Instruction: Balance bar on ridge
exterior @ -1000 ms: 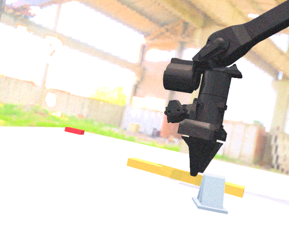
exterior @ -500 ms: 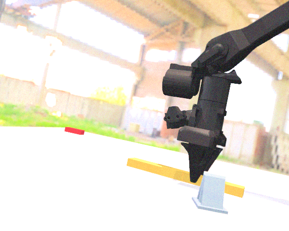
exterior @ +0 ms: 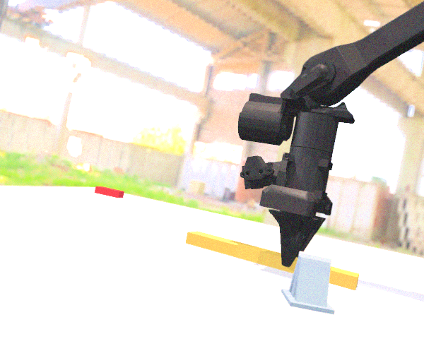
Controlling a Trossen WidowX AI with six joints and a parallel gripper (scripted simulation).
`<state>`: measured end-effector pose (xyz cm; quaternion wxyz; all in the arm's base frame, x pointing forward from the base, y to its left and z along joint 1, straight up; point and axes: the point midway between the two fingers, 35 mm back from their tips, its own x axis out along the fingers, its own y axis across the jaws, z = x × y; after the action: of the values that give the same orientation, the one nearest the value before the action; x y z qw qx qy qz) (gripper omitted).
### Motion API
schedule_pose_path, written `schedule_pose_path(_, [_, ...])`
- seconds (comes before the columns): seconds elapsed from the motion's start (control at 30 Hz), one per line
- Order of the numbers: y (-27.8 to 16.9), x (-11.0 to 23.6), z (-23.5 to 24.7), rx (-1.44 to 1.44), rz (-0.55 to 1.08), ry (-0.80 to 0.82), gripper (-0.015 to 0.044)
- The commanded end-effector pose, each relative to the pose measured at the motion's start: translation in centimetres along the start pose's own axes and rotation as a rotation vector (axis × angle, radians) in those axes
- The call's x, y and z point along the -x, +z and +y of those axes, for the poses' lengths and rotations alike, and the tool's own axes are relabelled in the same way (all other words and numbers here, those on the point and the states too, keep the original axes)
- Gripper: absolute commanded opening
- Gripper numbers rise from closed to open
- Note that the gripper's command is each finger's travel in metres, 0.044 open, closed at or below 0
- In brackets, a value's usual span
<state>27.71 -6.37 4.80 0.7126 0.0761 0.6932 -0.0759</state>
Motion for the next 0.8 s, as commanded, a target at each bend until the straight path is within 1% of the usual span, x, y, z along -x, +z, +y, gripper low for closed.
schedule_pose_path(0.0, [0.0, 0.0, 0.0, 0.000, 0.000, 0.001, 0.0111])
schedule_pose_path(0.03, [0.0, 0.0, 0.0, 0.000, 0.000, 0.001, 0.0104])
schedule_pose_path(0.17, [0.1, 0.6, 0.0, 0.000, 0.000, 0.001, 0.0000])
schedule_pose_path(0.77, [0.5, 5.2, 0.0, -0.002, -0.001, -0.002, 0.0000])
